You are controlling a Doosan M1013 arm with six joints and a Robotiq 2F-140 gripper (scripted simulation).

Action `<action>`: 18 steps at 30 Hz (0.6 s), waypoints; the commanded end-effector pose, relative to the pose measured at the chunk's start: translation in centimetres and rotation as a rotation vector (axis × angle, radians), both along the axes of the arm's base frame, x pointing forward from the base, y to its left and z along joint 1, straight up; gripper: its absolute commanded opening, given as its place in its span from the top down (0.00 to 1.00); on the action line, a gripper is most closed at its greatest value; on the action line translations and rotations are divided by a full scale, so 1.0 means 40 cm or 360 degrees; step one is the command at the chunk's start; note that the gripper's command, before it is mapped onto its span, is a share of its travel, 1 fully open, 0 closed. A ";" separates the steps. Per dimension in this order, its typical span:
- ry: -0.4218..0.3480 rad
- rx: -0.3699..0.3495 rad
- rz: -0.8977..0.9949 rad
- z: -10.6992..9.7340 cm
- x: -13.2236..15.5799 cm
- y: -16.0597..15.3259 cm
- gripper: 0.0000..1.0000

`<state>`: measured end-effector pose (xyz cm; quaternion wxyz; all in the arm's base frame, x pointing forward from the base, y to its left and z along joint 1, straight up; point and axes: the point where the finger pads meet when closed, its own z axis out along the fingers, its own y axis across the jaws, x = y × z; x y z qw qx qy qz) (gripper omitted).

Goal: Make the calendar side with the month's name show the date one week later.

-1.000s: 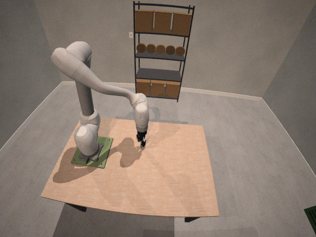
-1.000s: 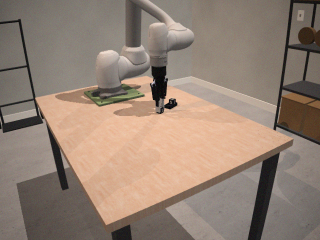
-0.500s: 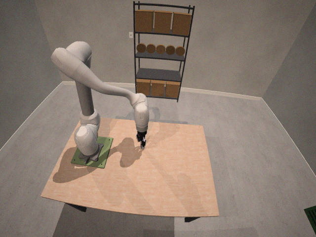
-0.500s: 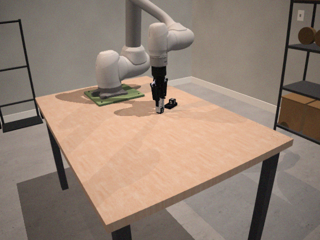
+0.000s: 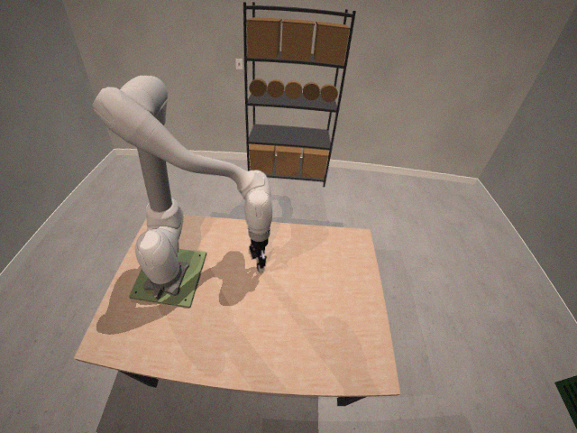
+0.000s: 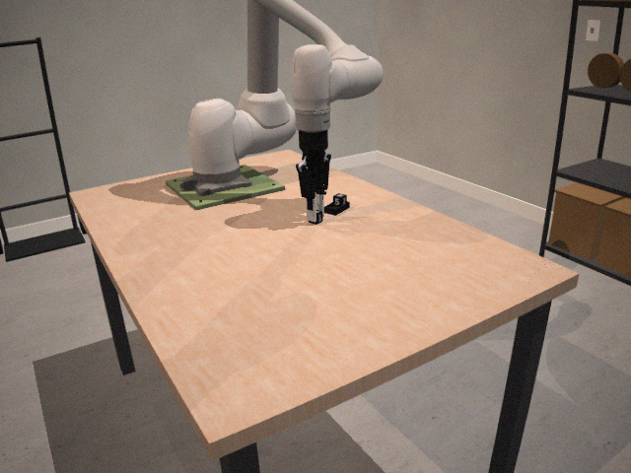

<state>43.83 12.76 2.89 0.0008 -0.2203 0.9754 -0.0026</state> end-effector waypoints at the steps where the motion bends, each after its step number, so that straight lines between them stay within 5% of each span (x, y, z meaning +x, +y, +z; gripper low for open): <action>1: 0.0000 0.0000 0.0000 0.000 0.000 0.000 0.74; 18: 0.0000 0.0000 0.0000 0.000 0.000 0.000 0.65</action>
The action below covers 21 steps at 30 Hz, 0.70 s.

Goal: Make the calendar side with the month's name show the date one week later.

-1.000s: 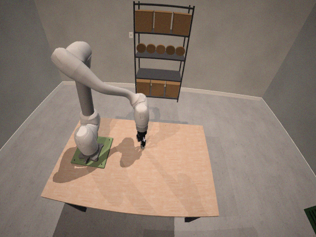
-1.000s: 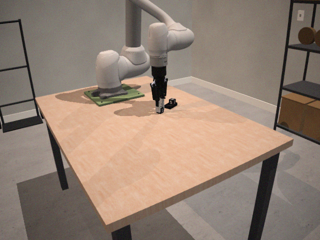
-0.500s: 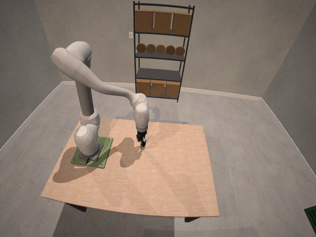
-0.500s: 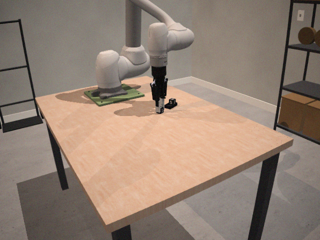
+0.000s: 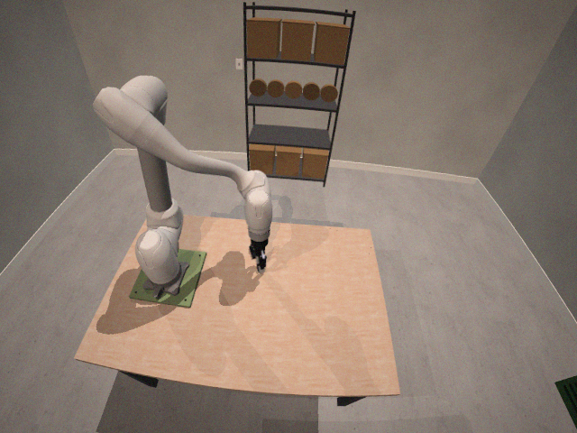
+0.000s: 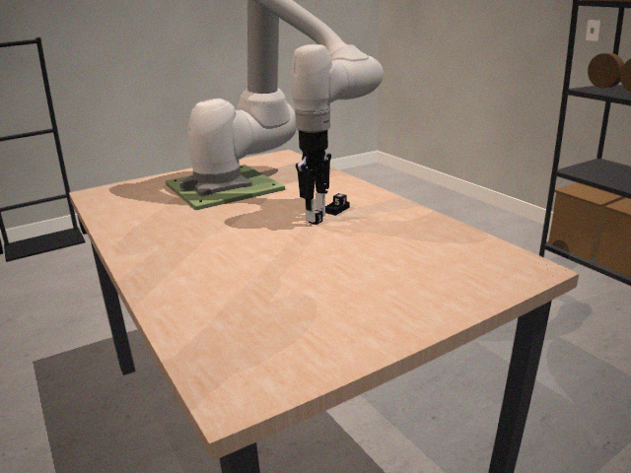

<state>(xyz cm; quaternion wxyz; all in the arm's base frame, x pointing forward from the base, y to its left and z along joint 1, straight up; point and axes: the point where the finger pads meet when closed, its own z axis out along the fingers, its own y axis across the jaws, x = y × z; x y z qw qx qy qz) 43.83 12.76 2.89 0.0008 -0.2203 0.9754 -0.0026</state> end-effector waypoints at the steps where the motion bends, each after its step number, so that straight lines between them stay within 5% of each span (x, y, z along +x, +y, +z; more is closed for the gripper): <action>1: 0.0000 0.0000 0.0000 0.000 0.000 0.000 0.65; 11: 0.0000 0.0000 0.0000 0.012 0.000 0.000 0.65; 21: 0.0000 0.0000 0.0000 0.091 0.000 0.001 0.65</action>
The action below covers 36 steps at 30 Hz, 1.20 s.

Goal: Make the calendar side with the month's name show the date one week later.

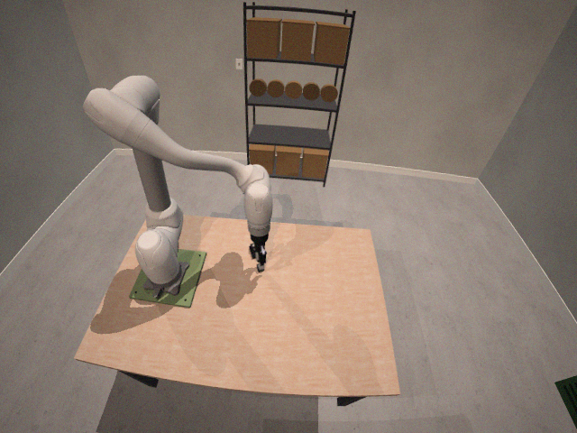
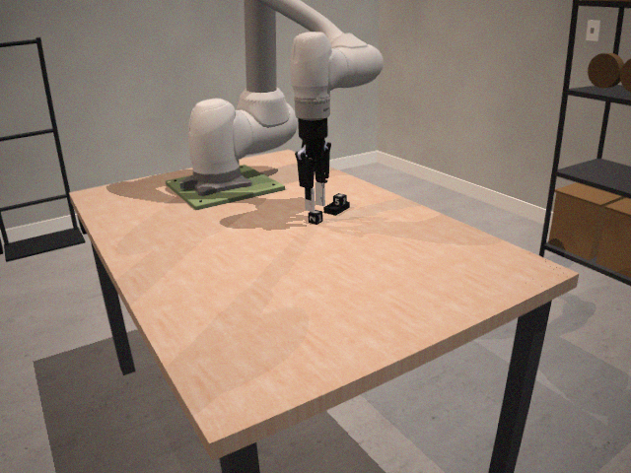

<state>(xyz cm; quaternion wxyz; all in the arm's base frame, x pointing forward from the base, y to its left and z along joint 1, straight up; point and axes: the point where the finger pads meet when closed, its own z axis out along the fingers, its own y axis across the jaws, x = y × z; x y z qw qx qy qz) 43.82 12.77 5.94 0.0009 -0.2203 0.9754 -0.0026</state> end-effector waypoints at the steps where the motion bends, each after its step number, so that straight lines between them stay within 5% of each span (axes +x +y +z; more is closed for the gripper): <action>1: 0.0000 0.0000 0.0000 0.028 0.000 0.000 0.65; 10: 0.0000 0.0000 0.0000 0.134 0.000 0.001 0.65; 18: 0.0000 0.0000 0.0000 0.149 0.000 0.001 0.65; 19: 0.0000 0.0000 0.0000 0.149 0.000 0.001 0.00; 36: 0.0000 0.0000 0.0000 0.149 0.000 0.001 0.00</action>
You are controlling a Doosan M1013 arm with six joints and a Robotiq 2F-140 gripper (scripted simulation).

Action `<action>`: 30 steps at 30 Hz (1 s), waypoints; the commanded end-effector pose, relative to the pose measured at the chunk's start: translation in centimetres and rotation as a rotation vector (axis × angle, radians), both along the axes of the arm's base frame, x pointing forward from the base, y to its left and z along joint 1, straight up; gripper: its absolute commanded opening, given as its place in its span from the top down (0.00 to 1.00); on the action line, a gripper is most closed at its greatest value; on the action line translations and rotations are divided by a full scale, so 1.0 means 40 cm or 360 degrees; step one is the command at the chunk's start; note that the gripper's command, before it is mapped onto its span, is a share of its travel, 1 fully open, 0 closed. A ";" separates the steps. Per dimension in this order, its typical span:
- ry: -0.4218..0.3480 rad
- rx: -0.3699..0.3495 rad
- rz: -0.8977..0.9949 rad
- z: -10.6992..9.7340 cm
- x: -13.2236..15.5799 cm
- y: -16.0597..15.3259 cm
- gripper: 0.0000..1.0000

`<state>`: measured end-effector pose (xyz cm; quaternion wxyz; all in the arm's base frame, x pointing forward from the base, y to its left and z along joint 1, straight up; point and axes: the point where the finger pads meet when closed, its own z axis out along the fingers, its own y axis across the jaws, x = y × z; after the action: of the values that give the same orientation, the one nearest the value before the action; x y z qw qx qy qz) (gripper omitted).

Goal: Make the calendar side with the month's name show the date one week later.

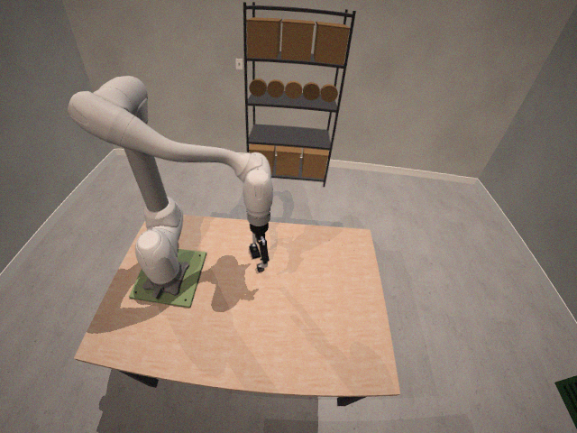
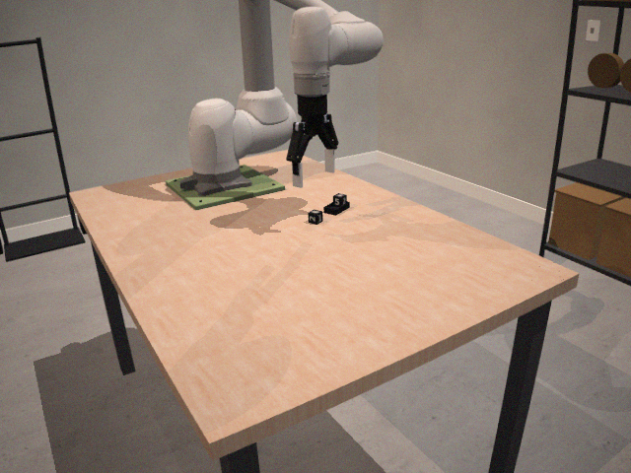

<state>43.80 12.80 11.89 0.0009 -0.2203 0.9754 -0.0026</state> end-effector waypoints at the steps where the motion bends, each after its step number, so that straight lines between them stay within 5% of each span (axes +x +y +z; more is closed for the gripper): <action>1: 0.0000 0.0000 0.0000 0.000 0.000 0.000 0.00; 7: 0.0000 0.0001 -0.0107 -0.001 0.000 0.000 0.00; 30: -0.0007 0.0005 -0.1551 -0.016 0.000 -0.001 0.00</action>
<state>43.82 12.77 11.30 -0.0006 0.2188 0.9758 0.0049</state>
